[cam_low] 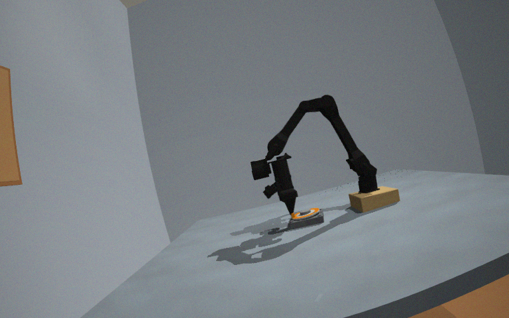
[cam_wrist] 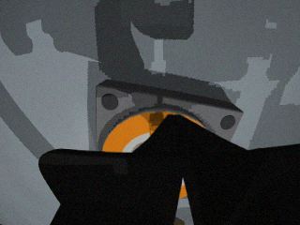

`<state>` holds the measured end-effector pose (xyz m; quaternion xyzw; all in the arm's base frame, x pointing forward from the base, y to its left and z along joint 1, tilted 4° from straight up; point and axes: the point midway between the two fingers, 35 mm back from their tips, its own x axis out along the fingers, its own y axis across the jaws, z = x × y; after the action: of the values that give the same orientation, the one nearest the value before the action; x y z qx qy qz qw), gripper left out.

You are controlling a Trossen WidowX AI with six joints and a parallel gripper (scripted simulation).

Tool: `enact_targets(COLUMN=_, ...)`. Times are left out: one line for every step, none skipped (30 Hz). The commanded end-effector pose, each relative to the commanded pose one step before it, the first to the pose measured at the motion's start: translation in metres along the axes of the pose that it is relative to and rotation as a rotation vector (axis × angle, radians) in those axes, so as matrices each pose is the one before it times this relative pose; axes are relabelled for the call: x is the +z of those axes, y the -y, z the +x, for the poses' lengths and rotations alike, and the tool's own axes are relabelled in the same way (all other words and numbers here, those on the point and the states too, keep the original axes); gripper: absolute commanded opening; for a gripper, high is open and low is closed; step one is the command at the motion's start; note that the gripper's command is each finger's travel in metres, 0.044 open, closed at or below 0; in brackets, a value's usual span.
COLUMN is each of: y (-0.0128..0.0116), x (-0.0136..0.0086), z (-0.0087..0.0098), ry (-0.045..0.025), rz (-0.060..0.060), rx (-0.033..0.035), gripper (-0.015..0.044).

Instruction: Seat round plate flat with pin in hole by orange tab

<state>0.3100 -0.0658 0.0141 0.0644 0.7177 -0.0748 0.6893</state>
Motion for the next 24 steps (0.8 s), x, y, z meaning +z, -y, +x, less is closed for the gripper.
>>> enact_targets(y=-0.00616, x=0.00272, z=0.00051, ry=0.00210, rz=0.0042, rx=-0.00076, gripper=0.0000)
enact_targets(y=-0.00140, x=0.00031, z=0.00002, ry=0.00002, rz=0.0000, rx=0.00012, gripper=0.0000)
enact_targets(y=-0.00108, x=-0.00006, z=0.00005, ry=-0.00001, rz=0.0000, rx=0.00009, gripper=0.0000)
enact_targets(y=-0.00091, x=-0.00007, z=0.00000, ry=-0.00001, rz=0.0000, rx=0.00008, gripper=0.0000)
enact_targets(y=-0.00030, x=-0.00008, z=0.00003, ry=-0.00001, rz=0.0000, rx=0.00003, gripper=0.0000)
enact_targets(y=-0.00011, x=-0.00003, z=0.00001, ry=0.00000, rz=0.0000, rx=0.00001, gripper=0.0000)
enact_targets(y=-0.00011, x=-0.00002, z=0.00003, ry=0.00000, rz=0.0000, rx=0.00001, gripper=0.0000)
enact_targets(y=0.00000, x=0.00000, z=0.00000, ry=0.00000, rz=0.0000, rx=0.00000, gripper=0.0000)
enact_targets(y=-0.00012, x=-0.00001, z=0.00000, ry=0.00000, rz=0.0000, rx=0.00001, gripper=0.0000)
enact_targets(y=0.00000, x=0.00000, z=0.00000, ry=0.00000, rz=0.0000, rx=0.00000, gripper=0.0000)
enact_targets(y=-0.00010, x=-0.00002, z=0.00000, ry=0.00000, rz=0.0000, rx=0.00001, gripper=0.0000)
enact_targets(y=0.00000, x=0.00000, z=0.00000, ry=0.00000, rz=0.0000, rx=0.00000, gripper=0.0000)
enact_targets(y=-0.00010, x=-0.00003, z=0.00000, ry=0.00000, rz=0.0000, rx=0.00001, gripper=0.0000)
enact_targets(y=0.00000, x=0.00000, z=0.00000, ry=0.00000, rz=0.0000, rx=0.00000, gripper=0.0000)
enact_targets(y=0.00000, x=0.00000, z=0.00000, ry=0.00000, rz=0.0000, rx=0.00000, gripper=0.0000)
enact_targets(y=-0.00014, x=-0.00005, z=0.00000, ry=0.00000, rz=0.0000, rx=0.00001, gripper=0.0000)
enact_targets(y=0.00000, x=0.00000, z=0.00000, ry=0.00000, rz=0.0000, rx=0.00000, gripper=0.0000)
enact_targets(y=-0.00010, x=-0.00002, z=0.00000, ry=0.00000, rz=0.0000, rx=0.00001, gripper=0.0000)
enact_targets(y=0.00000, x=0.00000, z=0.00000, ry=0.00000, rz=0.0000, rx=0.00000, gripper=0.0000)
enact_targets(y=-0.00011, x=-0.00001, z=0.00000, ry=0.00000, rz=0.0000, rx=0.00001, gripper=0.0000)
enact_targets(y=0.00000, x=0.00000, z=0.00000, ry=0.00000, rz=0.0000, rx=0.00000, gripper=0.0000)
enact_targets(y=-0.00011, x=-0.00001, z=0.00000, ry=0.00000, rz=0.0000, rx=0.00001, gripper=0.0000)
enact_targets(y=0.00000, x=0.00000, z=0.00000, ry=0.00000, rz=0.0000, rx=0.00000, gripper=0.0000)
enact_targets(y=-0.00010, x=-0.00001, z=0.00000, ry=0.00000, rz=0.0000, rx=0.00001, gripper=0.0000)
